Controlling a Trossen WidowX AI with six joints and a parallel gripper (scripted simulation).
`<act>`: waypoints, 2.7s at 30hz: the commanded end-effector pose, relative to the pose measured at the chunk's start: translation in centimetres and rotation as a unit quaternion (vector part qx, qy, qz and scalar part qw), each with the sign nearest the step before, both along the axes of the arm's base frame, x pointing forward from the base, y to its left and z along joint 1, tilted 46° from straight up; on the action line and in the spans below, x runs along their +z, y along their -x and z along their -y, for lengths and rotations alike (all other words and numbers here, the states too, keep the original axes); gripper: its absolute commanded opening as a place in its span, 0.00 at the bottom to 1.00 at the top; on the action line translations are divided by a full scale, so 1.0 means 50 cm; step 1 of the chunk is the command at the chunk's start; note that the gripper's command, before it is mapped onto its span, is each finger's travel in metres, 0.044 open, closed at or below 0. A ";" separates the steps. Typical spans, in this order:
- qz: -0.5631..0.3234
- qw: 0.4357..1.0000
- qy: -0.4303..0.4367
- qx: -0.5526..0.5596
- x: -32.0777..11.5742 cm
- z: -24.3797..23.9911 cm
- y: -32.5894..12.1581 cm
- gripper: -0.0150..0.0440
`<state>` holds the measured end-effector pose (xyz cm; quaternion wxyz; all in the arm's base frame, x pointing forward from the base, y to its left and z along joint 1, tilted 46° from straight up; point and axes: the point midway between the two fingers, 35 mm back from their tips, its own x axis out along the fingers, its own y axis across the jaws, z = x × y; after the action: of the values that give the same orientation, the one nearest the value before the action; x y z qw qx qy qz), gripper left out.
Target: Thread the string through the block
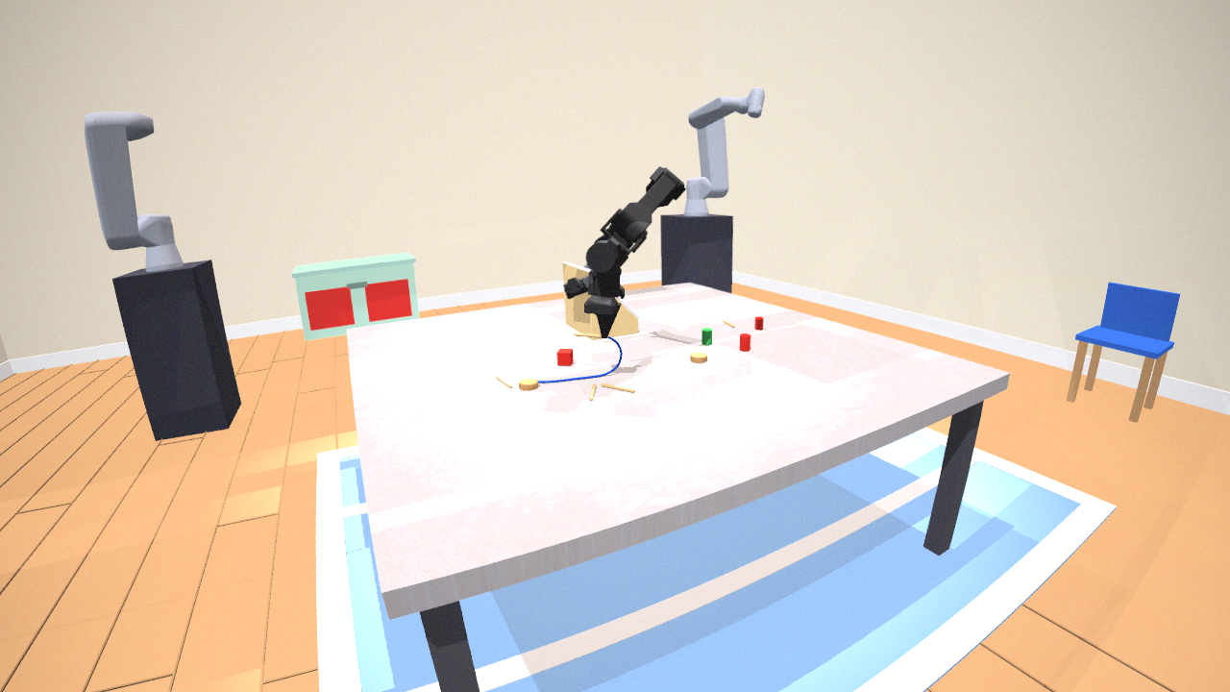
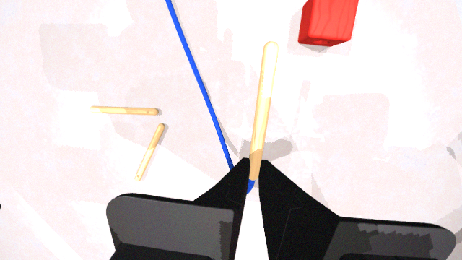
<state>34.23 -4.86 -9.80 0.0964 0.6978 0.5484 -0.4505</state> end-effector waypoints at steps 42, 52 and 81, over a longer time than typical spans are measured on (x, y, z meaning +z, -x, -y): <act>0.013 0.999 -0.034 -0.011 0.015 -0.063 -0.033 0.25; 0.014 0.999 -0.035 -0.011 0.031 -0.079 -0.046 0.25; 0.016 0.999 -0.041 -0.013 0.060 -0.116 -0.064 0.25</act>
<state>37.63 0.71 -6.76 0.0726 0.7147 0.5558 -0.4184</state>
